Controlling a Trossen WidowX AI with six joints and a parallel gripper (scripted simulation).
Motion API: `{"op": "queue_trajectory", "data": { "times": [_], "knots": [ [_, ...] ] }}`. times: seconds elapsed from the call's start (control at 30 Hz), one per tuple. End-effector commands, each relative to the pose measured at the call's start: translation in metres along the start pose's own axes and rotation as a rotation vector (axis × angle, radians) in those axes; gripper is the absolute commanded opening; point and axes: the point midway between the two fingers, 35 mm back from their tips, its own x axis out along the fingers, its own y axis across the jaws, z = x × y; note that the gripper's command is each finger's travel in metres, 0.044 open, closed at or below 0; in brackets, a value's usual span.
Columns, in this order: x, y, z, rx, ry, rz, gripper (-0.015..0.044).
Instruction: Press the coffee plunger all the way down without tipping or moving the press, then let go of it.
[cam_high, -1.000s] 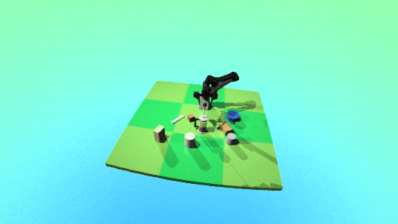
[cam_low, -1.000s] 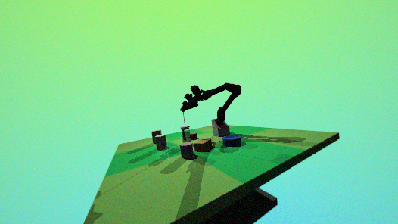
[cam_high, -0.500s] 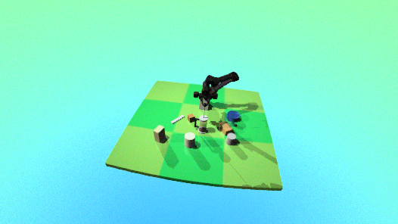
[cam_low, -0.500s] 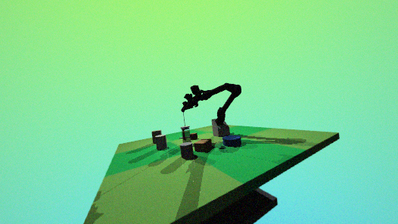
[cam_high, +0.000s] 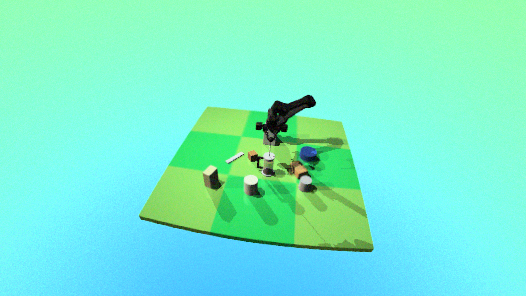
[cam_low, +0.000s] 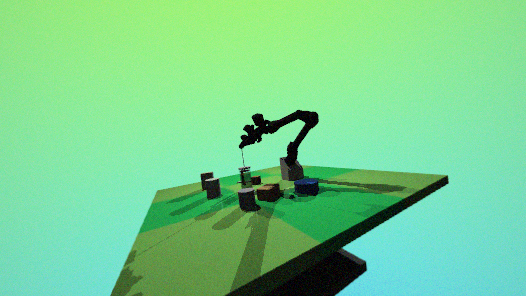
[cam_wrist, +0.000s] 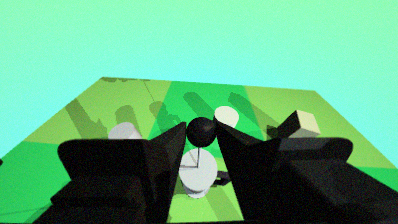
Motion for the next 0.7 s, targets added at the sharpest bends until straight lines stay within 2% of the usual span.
{"op": "queue_trajectory", "data": {
  "times": [0.0,0.67],
  "knots": [
    [0.007,-0.003,-0.011,0.008,0.016,-0.006,0.0125],
    [0.027,-0.006,-0.037,0.007,0.019,-0.009,0.0125]
  ]
}}
